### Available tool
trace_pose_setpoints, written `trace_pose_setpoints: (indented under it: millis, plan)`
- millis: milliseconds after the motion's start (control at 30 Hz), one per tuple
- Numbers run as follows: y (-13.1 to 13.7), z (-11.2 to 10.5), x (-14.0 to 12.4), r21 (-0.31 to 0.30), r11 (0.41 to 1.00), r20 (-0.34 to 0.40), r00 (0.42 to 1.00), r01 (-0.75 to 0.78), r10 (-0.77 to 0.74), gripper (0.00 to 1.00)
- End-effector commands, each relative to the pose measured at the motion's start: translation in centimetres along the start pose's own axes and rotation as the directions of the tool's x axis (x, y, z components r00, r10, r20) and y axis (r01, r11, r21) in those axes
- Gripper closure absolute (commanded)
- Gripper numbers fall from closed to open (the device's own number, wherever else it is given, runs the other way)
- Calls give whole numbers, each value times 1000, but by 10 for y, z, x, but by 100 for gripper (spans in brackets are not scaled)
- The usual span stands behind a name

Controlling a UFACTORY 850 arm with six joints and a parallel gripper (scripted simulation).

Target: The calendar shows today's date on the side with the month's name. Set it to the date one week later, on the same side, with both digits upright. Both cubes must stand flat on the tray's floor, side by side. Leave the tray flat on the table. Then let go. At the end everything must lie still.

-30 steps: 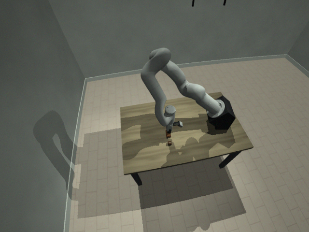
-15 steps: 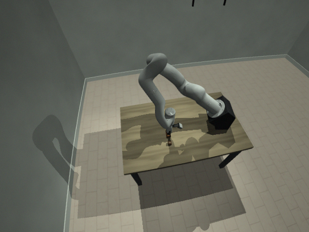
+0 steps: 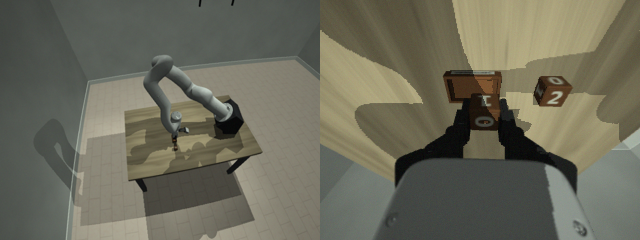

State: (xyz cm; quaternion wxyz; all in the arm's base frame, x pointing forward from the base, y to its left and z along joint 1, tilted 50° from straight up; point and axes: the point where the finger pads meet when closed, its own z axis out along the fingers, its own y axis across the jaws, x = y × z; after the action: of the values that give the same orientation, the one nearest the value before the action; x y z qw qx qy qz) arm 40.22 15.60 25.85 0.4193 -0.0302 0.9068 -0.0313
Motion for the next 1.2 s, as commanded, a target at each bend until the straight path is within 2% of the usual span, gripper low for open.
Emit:
trace_pose_setpoints:
  millis: [0, 1167]
  plan:
    - [0, 0, 0, 0, 1000, 1, 1000, 0, 0, 71]
    - [0, 3, 0, 0, 1000, 1, 1000, 0, 0, 71]
